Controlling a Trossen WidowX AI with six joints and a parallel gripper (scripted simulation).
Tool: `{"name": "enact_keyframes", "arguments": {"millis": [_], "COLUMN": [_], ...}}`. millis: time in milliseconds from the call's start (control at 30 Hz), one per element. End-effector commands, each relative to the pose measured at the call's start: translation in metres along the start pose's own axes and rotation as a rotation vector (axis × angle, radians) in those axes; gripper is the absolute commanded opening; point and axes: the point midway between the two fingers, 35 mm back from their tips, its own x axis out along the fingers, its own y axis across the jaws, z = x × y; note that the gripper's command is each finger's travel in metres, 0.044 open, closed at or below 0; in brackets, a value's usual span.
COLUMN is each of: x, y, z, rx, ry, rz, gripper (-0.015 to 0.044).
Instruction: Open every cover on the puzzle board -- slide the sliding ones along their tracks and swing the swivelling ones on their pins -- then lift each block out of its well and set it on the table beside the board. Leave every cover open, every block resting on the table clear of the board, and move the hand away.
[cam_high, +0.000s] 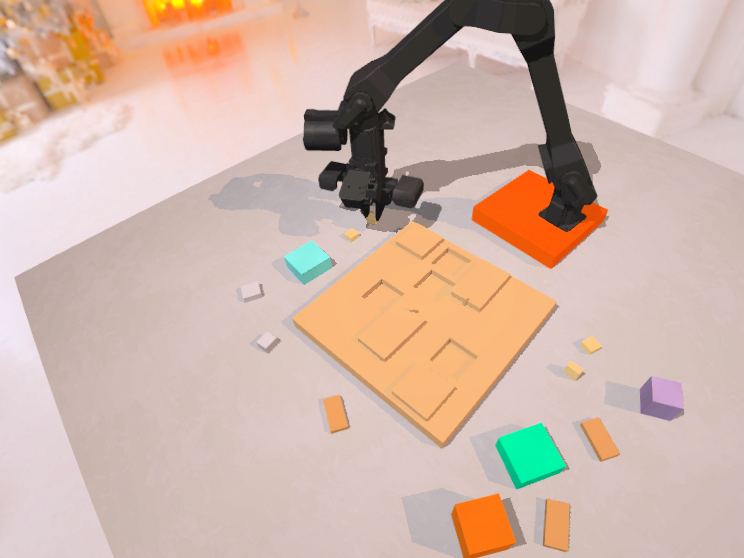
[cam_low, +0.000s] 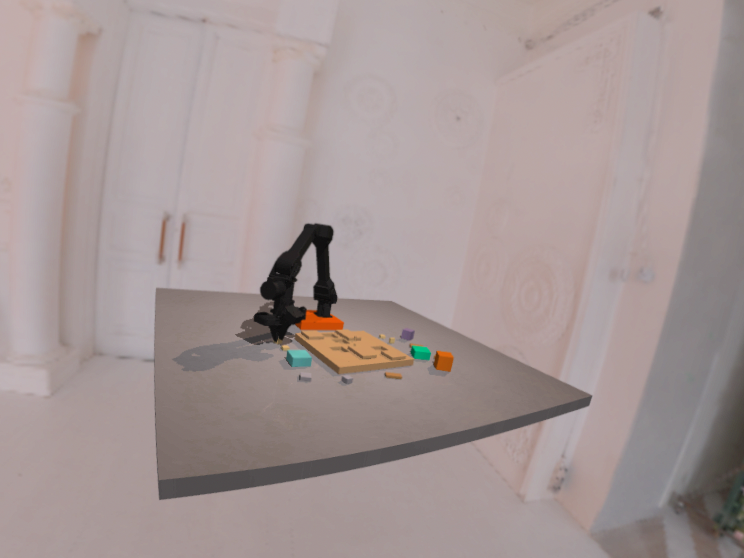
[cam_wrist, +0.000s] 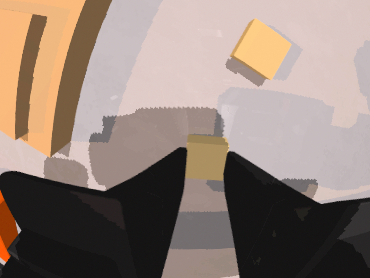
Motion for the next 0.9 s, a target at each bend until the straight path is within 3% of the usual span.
{"name": "enact_keyframes", "arguments": {"millis": [0,433,867], "x": [0.000,-0.002,-0.042], "y": [0.000,0.000,-0.002], "z": [0.000,0.000,0.000], "rx": [0.000,0.000,-0.002], "ry": [0.000,0.000,0.002], "rz": [0.000,0.000,0.003], "gripper": [0.0106,0.0440,0.0440]}}
